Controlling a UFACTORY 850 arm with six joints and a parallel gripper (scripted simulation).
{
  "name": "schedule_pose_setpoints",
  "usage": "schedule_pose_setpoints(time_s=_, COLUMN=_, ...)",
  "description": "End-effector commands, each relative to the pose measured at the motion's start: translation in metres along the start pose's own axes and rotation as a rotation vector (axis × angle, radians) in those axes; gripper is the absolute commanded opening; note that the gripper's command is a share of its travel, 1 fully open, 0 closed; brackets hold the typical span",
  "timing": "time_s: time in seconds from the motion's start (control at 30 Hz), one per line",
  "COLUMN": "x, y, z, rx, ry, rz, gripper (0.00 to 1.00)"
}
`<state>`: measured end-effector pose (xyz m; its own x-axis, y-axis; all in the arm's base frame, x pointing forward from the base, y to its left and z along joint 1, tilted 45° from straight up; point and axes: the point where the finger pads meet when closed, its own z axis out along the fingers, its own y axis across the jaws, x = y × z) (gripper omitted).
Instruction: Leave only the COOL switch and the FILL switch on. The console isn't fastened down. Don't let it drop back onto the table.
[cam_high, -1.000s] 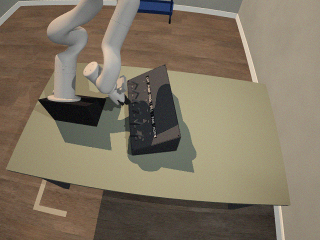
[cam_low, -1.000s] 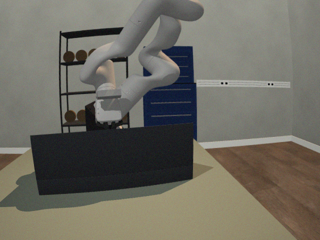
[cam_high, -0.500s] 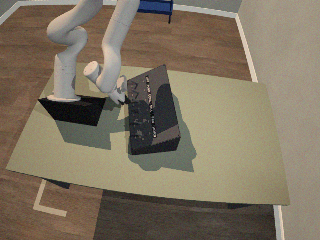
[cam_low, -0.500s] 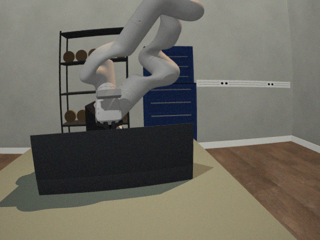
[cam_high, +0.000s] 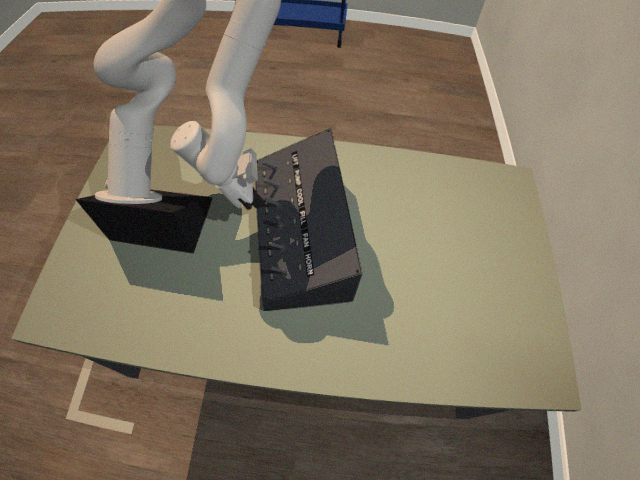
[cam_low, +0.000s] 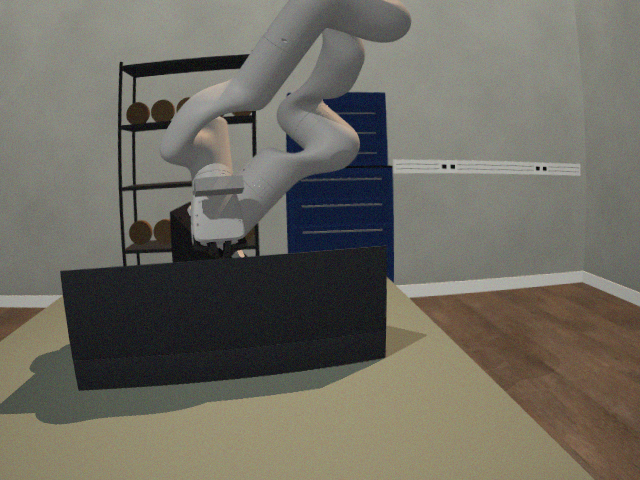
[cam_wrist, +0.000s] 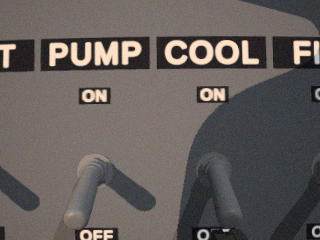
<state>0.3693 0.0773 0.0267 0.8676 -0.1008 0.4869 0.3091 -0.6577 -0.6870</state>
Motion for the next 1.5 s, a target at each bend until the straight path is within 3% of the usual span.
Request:
schedule_pose_setpoints(time_s=0.0, x=0.002, y=0.000, z=0.000, rx=0.000, ry=0.001, rz=0.000, gripper=0.00)
schedule_pose_setpoints(time_s=1.47, x=0.027, y=0.000, z=0.000, rx=0.000, ry=0.001, rz=0.000, gripper=0.00)
